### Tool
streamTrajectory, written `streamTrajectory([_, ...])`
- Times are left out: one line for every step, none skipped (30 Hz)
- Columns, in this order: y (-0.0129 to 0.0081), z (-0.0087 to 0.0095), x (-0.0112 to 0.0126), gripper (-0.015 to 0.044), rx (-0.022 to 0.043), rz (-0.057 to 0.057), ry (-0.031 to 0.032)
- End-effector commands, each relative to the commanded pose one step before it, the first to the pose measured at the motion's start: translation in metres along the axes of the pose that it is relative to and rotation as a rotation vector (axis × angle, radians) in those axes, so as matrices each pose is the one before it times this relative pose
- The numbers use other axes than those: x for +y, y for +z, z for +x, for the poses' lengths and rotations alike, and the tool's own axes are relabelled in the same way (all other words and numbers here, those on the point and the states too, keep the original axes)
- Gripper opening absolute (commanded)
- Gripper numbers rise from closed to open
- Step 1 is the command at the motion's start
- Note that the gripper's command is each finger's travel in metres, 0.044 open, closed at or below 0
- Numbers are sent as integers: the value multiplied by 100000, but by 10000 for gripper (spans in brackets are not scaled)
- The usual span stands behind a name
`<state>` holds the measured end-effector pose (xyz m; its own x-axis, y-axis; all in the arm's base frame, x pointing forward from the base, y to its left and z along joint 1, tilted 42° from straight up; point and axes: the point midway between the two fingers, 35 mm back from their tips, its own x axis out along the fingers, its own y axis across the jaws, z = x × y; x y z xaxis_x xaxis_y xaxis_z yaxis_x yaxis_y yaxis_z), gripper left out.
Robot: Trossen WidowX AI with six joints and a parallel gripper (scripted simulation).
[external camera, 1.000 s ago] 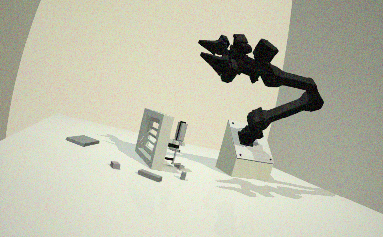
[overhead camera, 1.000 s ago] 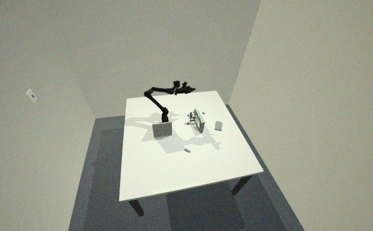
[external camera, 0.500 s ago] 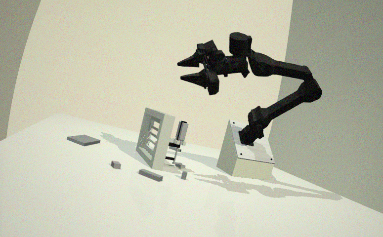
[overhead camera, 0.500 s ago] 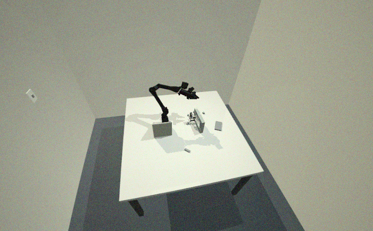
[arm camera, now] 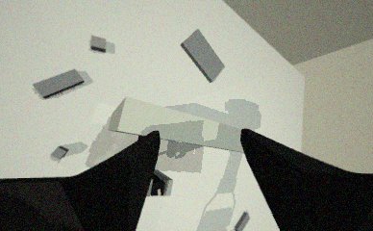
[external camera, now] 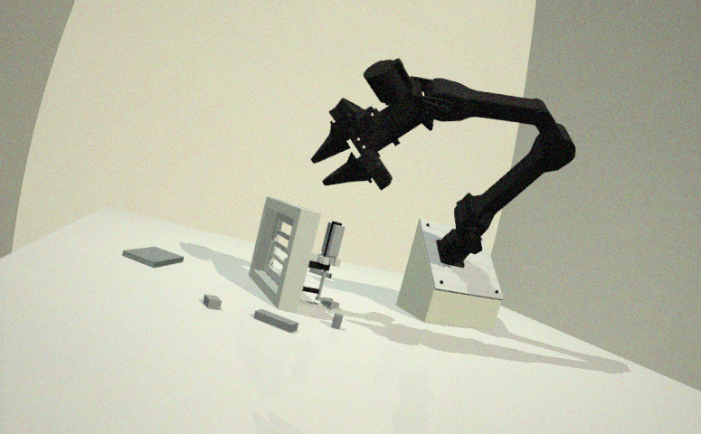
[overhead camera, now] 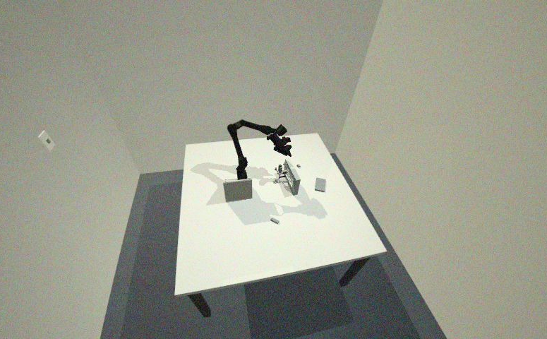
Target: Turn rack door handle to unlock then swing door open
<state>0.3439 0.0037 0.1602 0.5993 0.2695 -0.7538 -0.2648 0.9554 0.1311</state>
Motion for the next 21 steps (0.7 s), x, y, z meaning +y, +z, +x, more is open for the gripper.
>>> streamTrajectory([-1490,899,-15,300,10985,3692,7681])
streamTrajectory([-309,199,12,300,2365,938,1765])
streamTrajectory([-300,192,12,300,2324,978,1790])
streamTrajectory([-291,185,13,300,2283,1018,1814])
streamTrajectory([-277,176,21,300,2228,1018,1850])
streamTrajectory([-268,169,21,300,2186,1056,1874])
streamTrajectory([-258,161,22,300,2143,1094,1896])
streamTrajectory([-249,154,22,300,2099,1130,1917])
streamTrajectory([-240,147,23,300,2054,1166,1939])
streamTrajectory([-230,139,23,300,2009,1201,1959])
streamTrajectory([-221,132,24,300,1964,1235,1979])
streamTrajectory([-211,124,24,300,1918,1268,1999])
streamTrajectory([-202,116,25,300,1872,1301,2017])
streamTrajectory([-192,108,26,300,1826,1333,2036])
streamTrajectory([-184,101,23,300,1784,1377,2046])
streamTrajectory([-174,93,25,300,1736,1404,2064])
streamTrajectory([-164,85,27,300,1687,1430,2082])
streamTrajectory([-154,77,29,300,1638,1457,2099])
streamTrajectory([-143,68,32,300,1587,1478,2116])
streamTrajectory([-133,60,33,300,1539,1506,2130])
streamTrajectory([-122,52,36,300,1489,1527,2146])
